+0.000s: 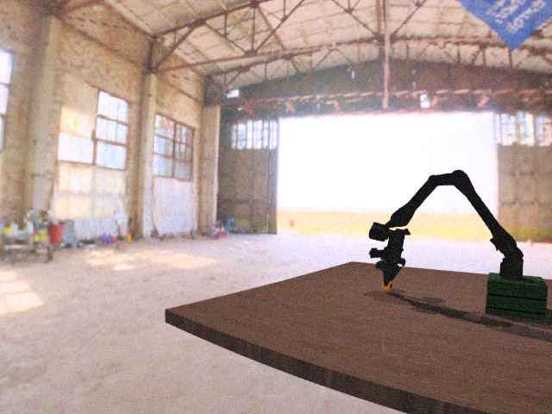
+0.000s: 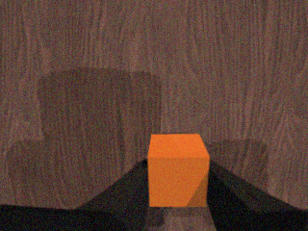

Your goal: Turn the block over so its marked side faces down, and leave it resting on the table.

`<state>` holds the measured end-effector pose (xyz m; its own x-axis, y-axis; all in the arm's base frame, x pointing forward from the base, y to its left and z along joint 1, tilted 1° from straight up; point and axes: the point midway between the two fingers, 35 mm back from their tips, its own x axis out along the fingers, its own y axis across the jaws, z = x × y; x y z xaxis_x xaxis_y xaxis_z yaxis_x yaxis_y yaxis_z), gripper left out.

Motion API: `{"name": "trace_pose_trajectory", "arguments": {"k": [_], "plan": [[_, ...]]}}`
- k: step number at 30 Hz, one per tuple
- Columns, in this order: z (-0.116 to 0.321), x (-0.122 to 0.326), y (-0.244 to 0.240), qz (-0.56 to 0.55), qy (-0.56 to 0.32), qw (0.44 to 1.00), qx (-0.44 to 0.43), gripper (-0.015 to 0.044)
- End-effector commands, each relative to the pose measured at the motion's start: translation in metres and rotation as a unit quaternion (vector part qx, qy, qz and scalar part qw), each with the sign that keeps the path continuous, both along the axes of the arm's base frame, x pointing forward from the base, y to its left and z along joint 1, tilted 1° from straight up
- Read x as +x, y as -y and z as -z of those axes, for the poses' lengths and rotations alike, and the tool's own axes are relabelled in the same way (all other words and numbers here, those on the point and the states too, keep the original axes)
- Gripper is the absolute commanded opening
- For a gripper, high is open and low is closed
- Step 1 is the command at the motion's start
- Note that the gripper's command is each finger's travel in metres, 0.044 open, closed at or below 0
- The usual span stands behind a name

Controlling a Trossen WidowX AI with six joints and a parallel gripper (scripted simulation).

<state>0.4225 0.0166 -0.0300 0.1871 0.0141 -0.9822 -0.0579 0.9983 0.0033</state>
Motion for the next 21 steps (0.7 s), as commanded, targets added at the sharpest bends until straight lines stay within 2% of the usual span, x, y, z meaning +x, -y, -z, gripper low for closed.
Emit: {"name": "trace_pose_trajectory", "arguments": {"k": [1, 21], "plan": [[-0.0048, 0.0024, -0.0002, -0.001, 0.035, 0.999, 0.003, 0.0], [-0.006, -0.0066, 0.0001, -0.001, 0.173, 0.985, 0.011, 0.0]]}}
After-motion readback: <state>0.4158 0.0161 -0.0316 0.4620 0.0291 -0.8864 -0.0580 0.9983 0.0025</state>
